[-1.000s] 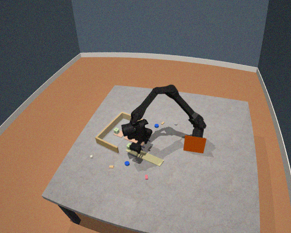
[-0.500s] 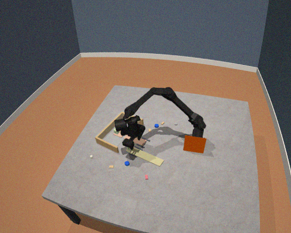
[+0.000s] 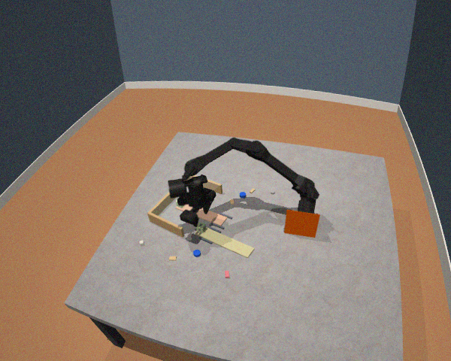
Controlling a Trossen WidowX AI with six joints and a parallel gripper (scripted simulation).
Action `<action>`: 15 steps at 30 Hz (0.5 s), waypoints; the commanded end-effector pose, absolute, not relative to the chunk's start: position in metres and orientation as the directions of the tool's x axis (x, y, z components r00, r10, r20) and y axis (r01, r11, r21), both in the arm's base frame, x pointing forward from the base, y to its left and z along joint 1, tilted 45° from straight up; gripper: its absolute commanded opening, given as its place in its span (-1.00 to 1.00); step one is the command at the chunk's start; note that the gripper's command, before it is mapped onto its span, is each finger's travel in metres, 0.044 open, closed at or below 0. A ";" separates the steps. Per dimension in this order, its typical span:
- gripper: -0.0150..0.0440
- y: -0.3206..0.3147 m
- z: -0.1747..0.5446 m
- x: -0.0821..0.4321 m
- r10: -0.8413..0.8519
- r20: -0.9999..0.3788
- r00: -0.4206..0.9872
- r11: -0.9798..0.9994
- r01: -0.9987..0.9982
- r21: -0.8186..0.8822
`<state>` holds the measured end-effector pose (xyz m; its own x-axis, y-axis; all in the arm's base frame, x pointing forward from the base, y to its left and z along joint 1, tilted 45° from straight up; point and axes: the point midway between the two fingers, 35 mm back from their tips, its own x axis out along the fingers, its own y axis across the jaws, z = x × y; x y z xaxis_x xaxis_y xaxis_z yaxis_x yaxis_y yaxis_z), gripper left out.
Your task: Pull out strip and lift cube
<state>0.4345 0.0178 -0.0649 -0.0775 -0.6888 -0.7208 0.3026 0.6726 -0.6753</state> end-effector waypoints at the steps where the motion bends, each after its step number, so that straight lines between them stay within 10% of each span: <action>1: 0.56 0.015 -0.069 0.437 -0.693 -0.716 -0.077 0.671 0.293 -0.681; 15: 0.36 -0.001 -0.086 0.436 -0.694 -0.716 -0.077 0.671 0.294 -0.681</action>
